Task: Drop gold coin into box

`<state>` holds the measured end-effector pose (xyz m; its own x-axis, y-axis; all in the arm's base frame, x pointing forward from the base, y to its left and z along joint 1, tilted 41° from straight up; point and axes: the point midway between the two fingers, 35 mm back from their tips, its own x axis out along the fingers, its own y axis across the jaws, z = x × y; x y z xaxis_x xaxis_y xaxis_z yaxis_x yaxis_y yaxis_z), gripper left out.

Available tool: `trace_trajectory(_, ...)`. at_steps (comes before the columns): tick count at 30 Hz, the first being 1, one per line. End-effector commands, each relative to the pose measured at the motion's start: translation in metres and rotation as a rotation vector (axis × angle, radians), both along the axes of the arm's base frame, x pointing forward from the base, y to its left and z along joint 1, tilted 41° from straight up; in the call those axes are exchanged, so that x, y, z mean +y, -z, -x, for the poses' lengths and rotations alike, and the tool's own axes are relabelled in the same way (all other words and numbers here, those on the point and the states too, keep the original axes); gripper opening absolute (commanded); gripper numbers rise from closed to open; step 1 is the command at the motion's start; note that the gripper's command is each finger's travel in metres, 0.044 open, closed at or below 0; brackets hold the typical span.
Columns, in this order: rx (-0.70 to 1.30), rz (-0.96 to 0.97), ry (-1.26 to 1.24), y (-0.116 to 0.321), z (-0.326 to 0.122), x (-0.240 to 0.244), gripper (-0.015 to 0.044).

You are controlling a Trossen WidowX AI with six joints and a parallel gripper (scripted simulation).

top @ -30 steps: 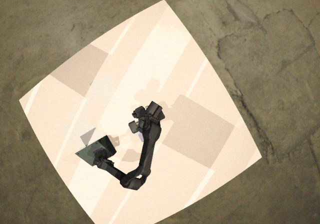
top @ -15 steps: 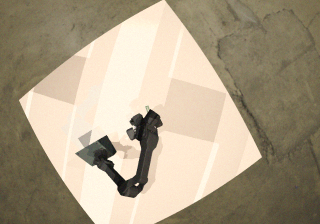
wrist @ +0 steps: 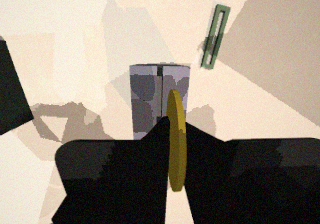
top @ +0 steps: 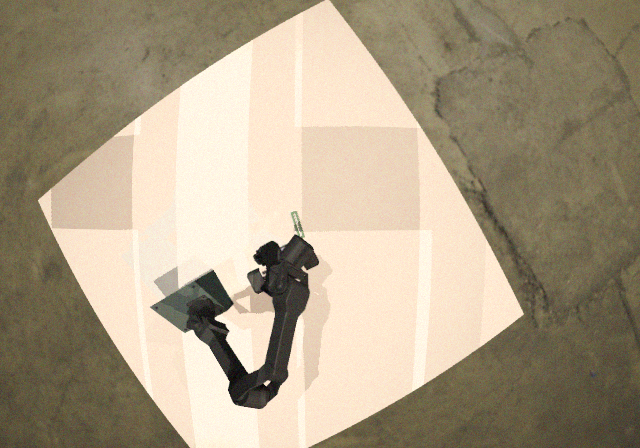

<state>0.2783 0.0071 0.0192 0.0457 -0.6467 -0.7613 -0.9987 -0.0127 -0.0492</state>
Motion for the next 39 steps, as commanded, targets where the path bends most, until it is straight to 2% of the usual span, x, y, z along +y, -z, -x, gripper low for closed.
trace_trajectory(1,0.0,0.004,-0.004,-0.0024,0.0072,-0.0051,0.0)
trace_trajectory(39,0.005,0.0,0.0,-0.0001,0.0068,-0.0073,0.0)
